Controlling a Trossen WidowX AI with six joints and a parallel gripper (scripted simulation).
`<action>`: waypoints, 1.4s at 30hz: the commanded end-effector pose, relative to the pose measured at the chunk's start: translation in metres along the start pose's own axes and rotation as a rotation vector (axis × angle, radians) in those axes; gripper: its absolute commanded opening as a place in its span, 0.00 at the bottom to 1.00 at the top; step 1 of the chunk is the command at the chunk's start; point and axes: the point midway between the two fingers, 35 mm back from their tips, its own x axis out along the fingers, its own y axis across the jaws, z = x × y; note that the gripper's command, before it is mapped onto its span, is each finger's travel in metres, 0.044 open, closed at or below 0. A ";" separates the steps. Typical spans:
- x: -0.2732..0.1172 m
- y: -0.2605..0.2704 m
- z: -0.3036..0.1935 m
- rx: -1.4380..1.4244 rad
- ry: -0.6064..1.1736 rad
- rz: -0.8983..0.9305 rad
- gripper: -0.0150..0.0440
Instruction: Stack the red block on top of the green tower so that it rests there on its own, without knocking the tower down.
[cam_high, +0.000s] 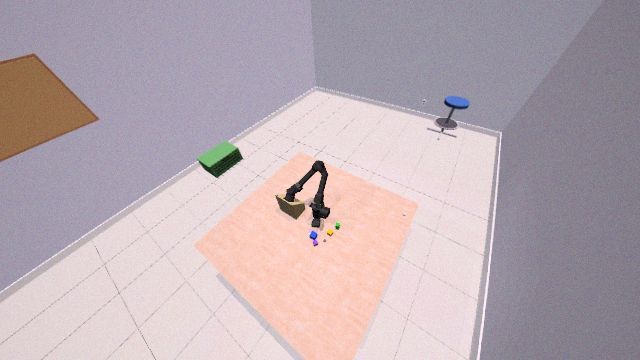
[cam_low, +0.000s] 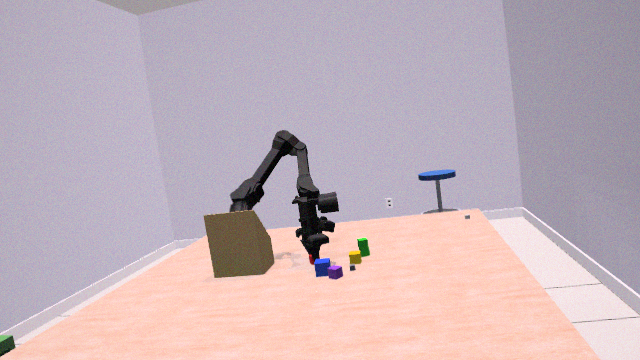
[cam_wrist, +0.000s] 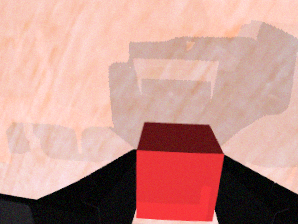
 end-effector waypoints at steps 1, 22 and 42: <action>0.000 0.000 0.000 0.004 0.001 0.001 0.39; -0.062 -0.001 0.001 0.003 0.002 -0.003 0.25; -0.117 -0.001 0.001 0.004 0.003 -0.004 0.25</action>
